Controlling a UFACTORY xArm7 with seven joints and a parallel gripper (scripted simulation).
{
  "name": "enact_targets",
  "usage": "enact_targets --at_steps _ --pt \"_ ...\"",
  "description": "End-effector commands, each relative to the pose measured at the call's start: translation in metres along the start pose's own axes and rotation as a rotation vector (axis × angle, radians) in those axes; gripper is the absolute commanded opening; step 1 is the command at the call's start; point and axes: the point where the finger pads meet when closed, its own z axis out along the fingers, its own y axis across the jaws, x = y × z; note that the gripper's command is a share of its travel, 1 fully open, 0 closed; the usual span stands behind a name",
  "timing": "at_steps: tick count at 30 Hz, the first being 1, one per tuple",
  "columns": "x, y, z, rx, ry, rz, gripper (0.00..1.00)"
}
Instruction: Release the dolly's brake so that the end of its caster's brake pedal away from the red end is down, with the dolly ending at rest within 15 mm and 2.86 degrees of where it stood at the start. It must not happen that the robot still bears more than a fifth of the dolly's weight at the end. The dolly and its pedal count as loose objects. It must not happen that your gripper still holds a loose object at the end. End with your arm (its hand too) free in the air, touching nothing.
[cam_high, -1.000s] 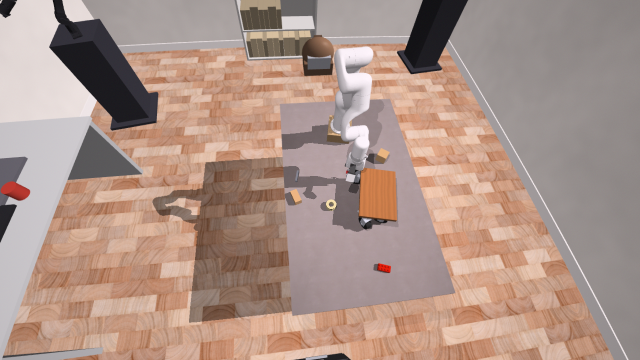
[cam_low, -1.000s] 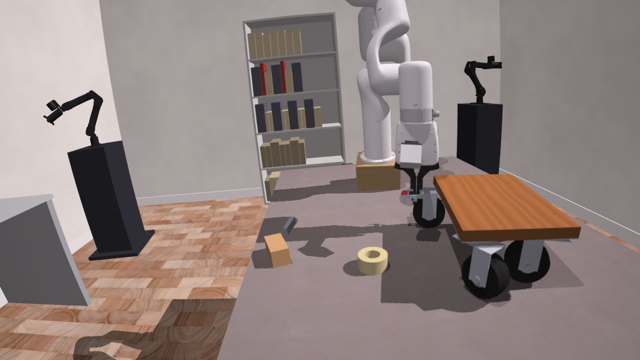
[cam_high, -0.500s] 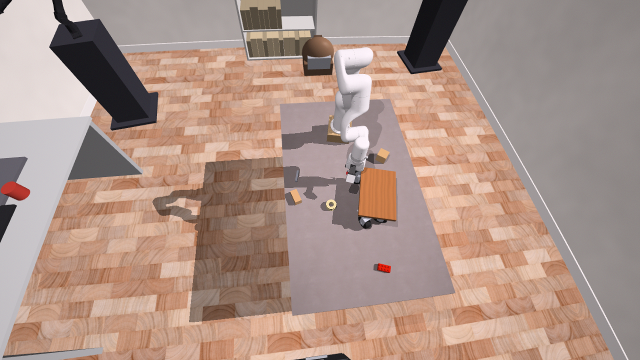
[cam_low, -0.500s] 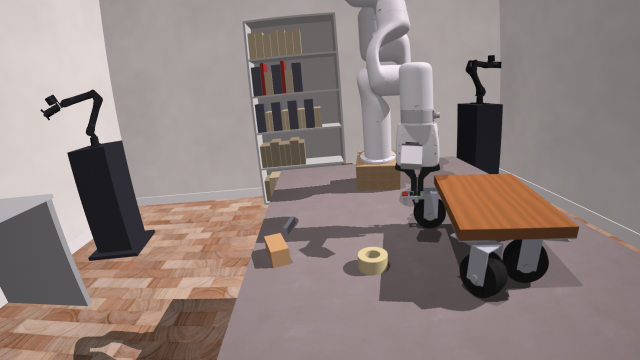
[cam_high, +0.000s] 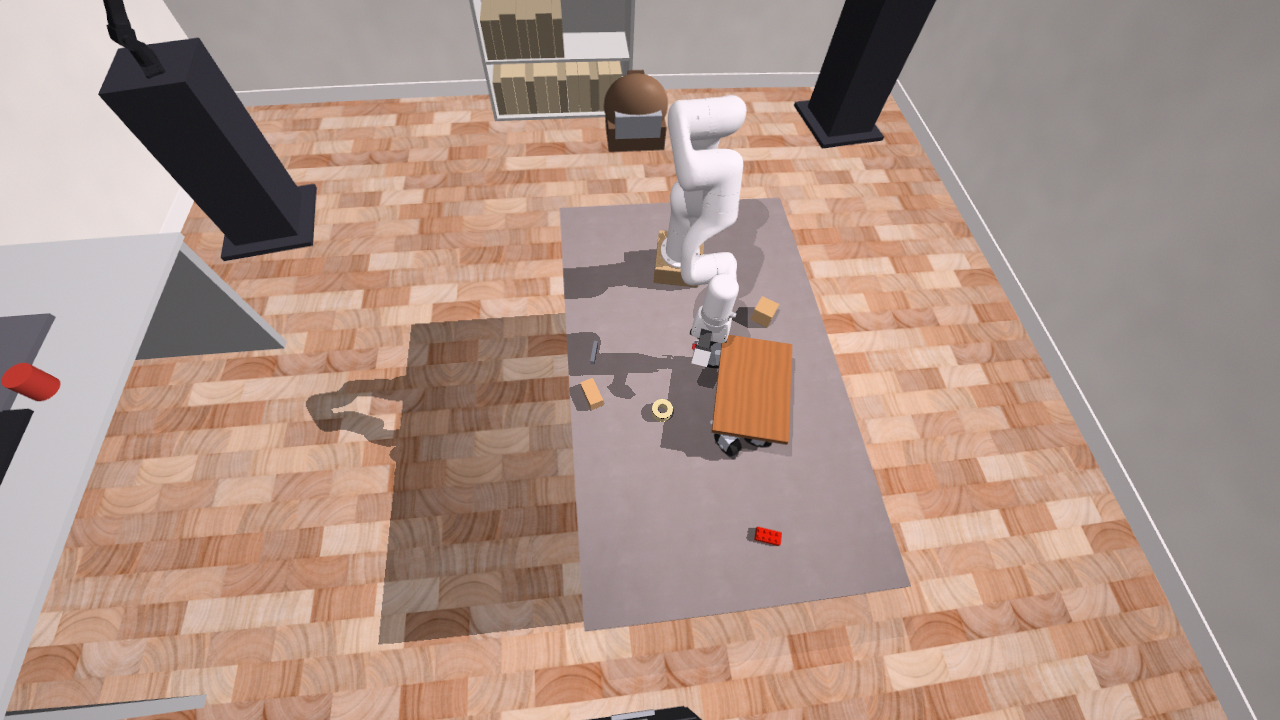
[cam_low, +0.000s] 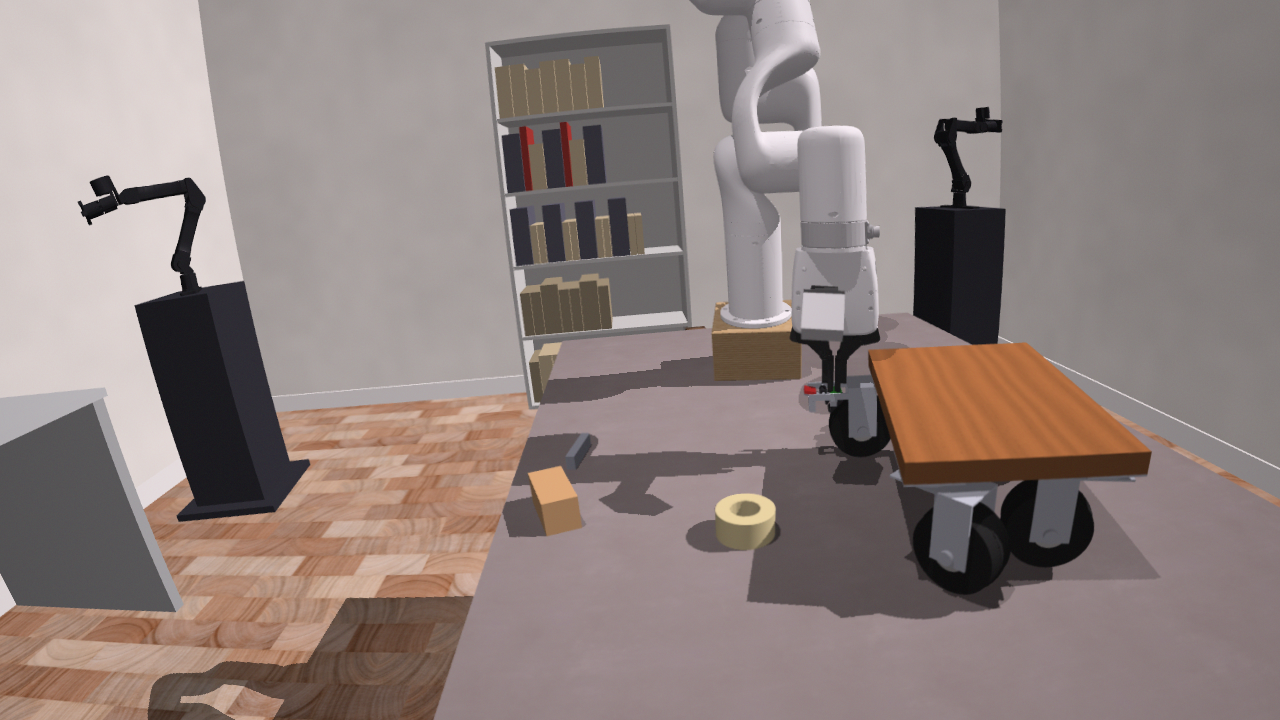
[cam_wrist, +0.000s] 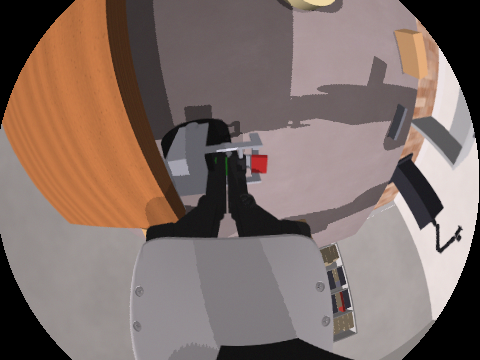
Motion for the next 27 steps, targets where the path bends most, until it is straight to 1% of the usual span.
enact_targets --at_steps 1,12,15,19,27 --pt "-0.002 0.001 0.001 -0.002 -0.005 0.000 0.00" --pt "-0.002 0.001 0.000 -0.002 -0.005 0.000 0.00" --pt "-0.002 0.001 -0.004 -0.002 -0.005 0.000 0.00" --pt "-0.002 0.001 -0.018 -0.002 -0.005 0.000 0.00" --pt "-0.002 0.001 -0.056 -0.002 -0.005 0.000 0.00"
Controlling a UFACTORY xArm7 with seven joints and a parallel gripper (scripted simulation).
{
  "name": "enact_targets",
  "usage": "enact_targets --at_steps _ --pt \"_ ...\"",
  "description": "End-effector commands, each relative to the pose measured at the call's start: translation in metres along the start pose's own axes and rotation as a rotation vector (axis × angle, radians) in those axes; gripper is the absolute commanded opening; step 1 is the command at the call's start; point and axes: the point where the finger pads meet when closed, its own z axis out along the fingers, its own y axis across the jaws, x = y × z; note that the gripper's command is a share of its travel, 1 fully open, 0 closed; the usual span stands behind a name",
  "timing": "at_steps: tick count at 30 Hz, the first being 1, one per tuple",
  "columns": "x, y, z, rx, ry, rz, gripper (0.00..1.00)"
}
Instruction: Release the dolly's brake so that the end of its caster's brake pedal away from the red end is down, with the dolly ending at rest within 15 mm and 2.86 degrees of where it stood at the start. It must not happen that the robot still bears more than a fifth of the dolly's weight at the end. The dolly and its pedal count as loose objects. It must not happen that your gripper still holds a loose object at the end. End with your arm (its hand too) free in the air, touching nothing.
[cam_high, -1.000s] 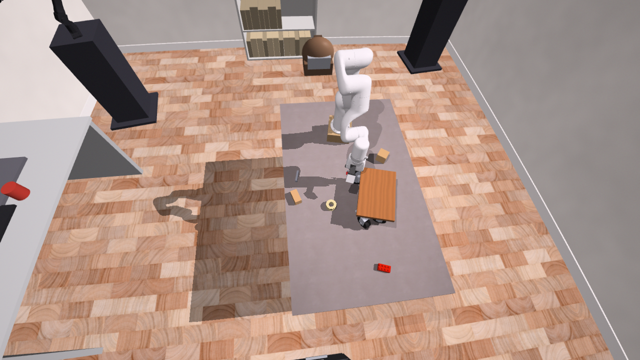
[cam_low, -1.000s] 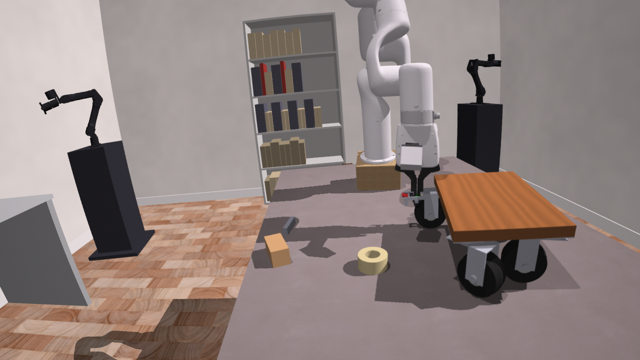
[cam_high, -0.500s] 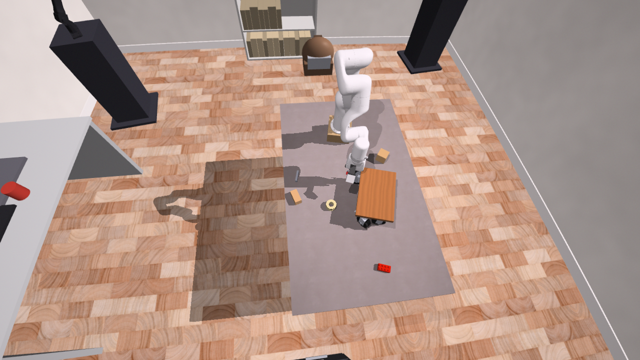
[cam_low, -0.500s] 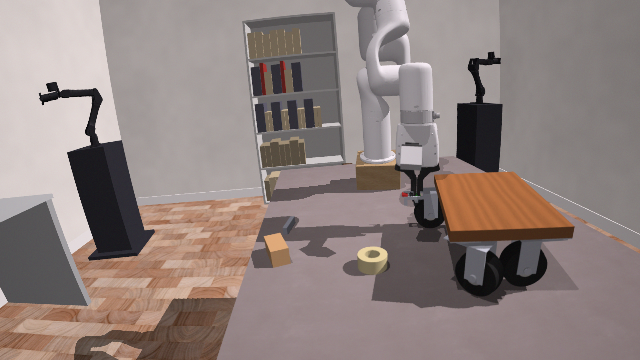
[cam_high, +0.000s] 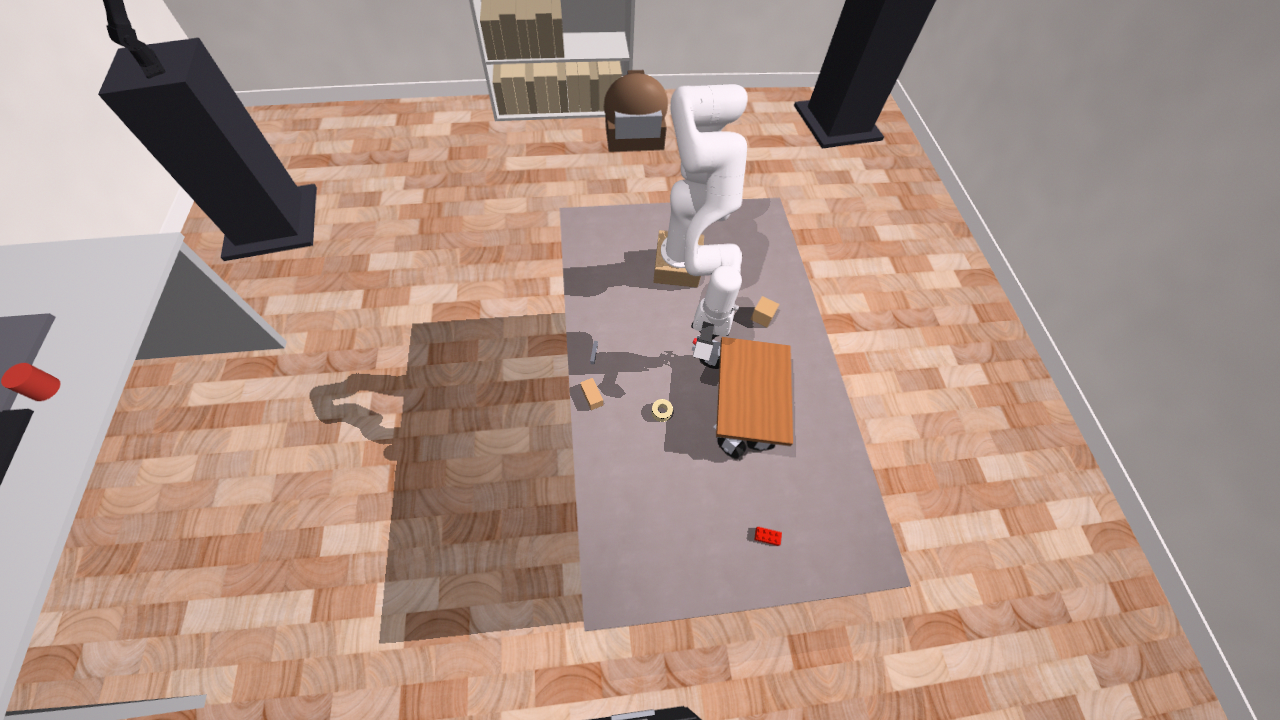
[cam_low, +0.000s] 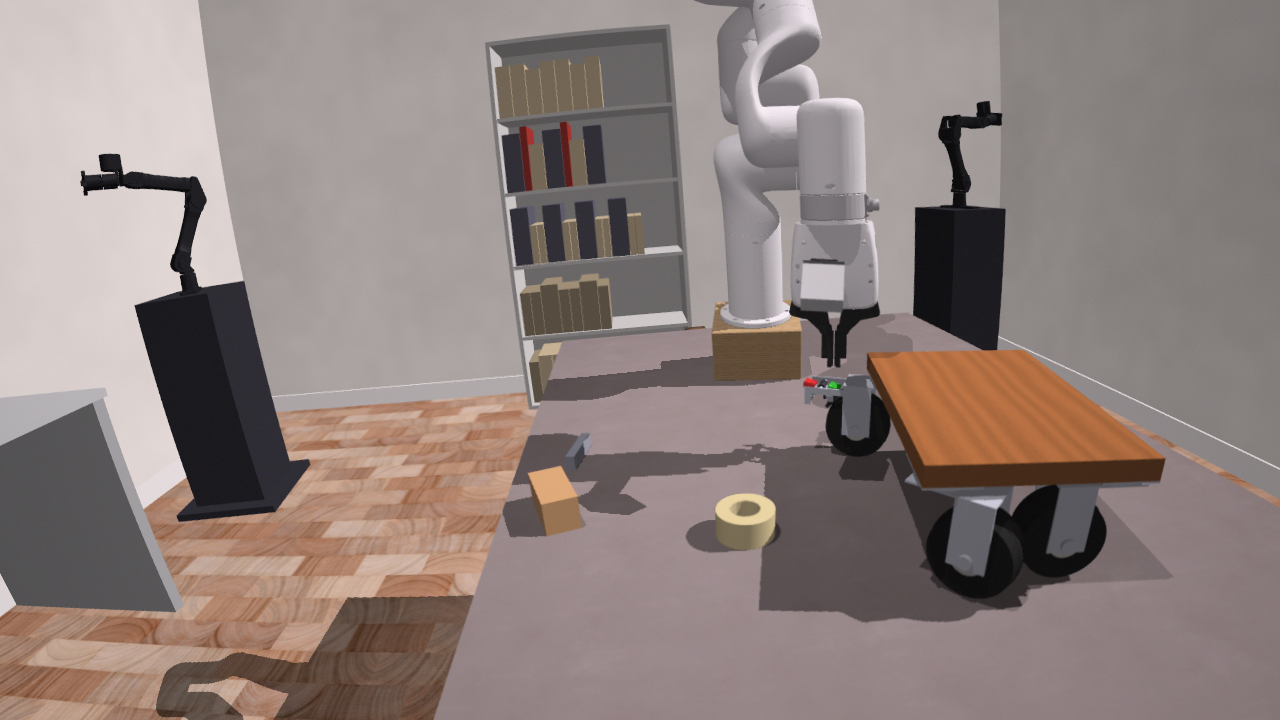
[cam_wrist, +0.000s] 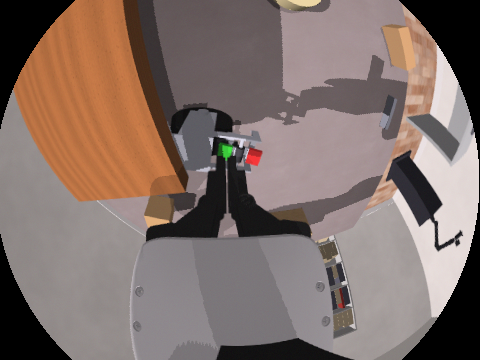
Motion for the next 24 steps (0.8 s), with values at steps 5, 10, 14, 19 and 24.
enact_targets --at_steps 5,10,14,19,24 --pt "0.002 0.000 -0.037 0.003 0.005 0.000 0.00" --pt "0.002 0.000 -0.047 0.003 0.005 0.000 0.00" --pt "0.002 0.000 -0.047 0.003 0.005 0.000 0.00" --pt "0.002 0.000 -0.047 0.003 0.005 0.000 0.00" --pt "0.002 0.000 -0.047 0.003 0.005 0.000 0.00"
